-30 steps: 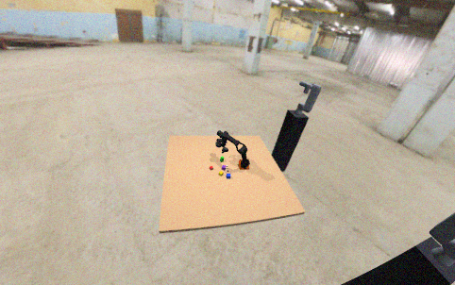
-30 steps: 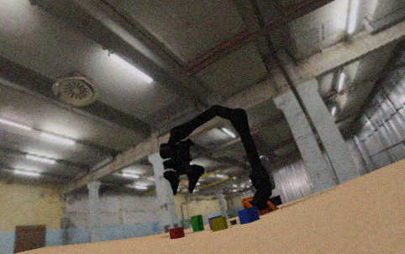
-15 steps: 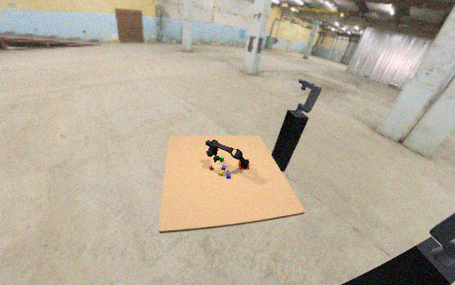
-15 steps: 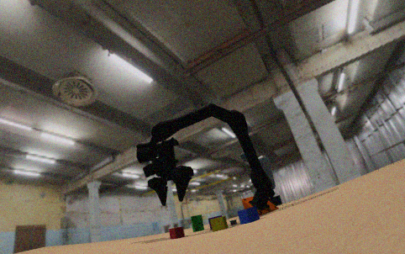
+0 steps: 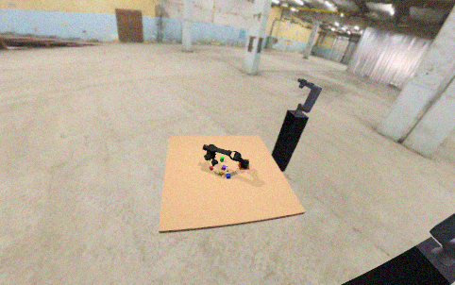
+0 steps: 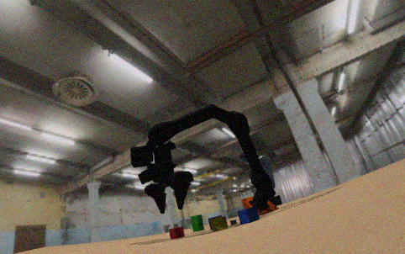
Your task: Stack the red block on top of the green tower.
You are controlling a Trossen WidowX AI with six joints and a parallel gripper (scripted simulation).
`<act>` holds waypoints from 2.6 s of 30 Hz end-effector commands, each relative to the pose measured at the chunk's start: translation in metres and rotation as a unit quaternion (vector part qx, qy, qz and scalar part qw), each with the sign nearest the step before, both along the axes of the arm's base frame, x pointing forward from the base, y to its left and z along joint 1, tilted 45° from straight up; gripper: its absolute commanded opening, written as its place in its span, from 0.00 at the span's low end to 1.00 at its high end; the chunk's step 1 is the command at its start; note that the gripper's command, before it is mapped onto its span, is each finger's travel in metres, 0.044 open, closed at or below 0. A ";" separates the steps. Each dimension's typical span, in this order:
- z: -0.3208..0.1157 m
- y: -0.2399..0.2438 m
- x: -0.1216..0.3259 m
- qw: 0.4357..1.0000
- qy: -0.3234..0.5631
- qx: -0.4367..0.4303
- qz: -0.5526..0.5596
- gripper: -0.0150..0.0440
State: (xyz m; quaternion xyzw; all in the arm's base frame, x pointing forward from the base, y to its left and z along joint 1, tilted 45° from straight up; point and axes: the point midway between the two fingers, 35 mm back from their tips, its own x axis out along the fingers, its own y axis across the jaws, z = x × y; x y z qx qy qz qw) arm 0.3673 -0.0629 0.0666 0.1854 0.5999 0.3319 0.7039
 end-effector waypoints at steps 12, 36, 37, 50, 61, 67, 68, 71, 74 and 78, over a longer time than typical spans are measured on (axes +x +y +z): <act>-0.027 0.028 -0.002 1.000 0.005 0.005 -0.001 1.00; -0.051 0.052 0.000 1.000 0.005 0.006 -0.001 1.00; -0.051 0.052 0.000 1.000 0.005 0.006 -0.001 1.00; -0.050 0.052 0.000 1.000 0.005 0.006 -0.001 0.78; -0.050 0.052 0.000 1.000 0.005 0.006 -0.001 0.45; -0.044 0.045 0.000 1.000 0.005 0.006 -0.001 0.25; -0.041 0.042 0.000 1.000 0.005 0.006 -0.001 0.25; -0.031 0.032 -0.001 1.000 0.005 0.005 -0.001 0.25; -0.021 0.022 -0.002 1.000 0.005 0.005 -0.001 0.25; -0.007 0.009 -0.003 1.000 0.005 0.005 -0.001 0.25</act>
